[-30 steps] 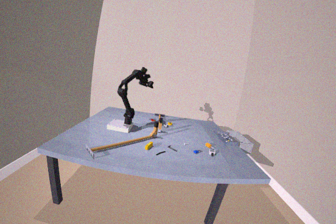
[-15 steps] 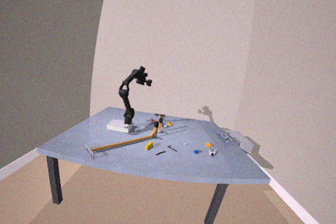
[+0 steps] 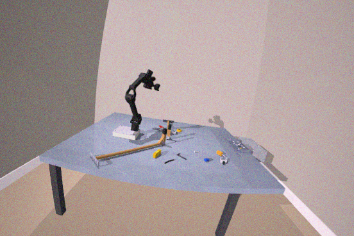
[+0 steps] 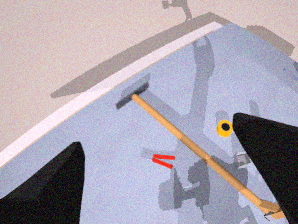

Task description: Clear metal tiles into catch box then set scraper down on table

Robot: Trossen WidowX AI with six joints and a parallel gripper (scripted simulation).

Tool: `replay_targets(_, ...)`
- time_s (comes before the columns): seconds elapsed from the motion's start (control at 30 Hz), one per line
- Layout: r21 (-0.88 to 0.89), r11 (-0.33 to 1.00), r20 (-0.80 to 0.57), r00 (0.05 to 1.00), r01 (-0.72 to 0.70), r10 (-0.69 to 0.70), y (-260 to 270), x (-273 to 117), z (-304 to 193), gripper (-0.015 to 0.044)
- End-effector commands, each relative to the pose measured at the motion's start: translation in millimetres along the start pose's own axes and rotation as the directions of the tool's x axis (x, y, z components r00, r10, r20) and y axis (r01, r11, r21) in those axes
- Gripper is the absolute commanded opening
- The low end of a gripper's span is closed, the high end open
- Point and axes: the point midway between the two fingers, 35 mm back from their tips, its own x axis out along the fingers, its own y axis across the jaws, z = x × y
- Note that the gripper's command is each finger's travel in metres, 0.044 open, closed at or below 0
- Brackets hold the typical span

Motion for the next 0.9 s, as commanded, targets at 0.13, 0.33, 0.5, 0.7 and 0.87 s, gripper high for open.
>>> replay_targets(0.13, -0.005, 1.0, 0.01, 1.0, -0.004, 0.004, 0.4, -1.8, 2.3, 0.044)
replay_targets(0.33, -0.005, 1.0, 0.01, 1.0, -0.004, 0.004, 0.4, -1.8, 2.3, 0.044)
replay_targets(0.5, 0.001, 1.0, 0.007, 1.0, 0.004, -0.004, -1.4, -1.2, 1.9, 0.044)
replay_targets(0.7, 0.055, 0.996, -0.018, 0.997, 0.077, -0.076, -17.2, 3.6, -1.8, 0.044)
replay_targets(0.87, 0.1, 0.985, -0.041, 0.99, 0.139, -0.136, -31.0, 6.7, -5.4, 0.044)
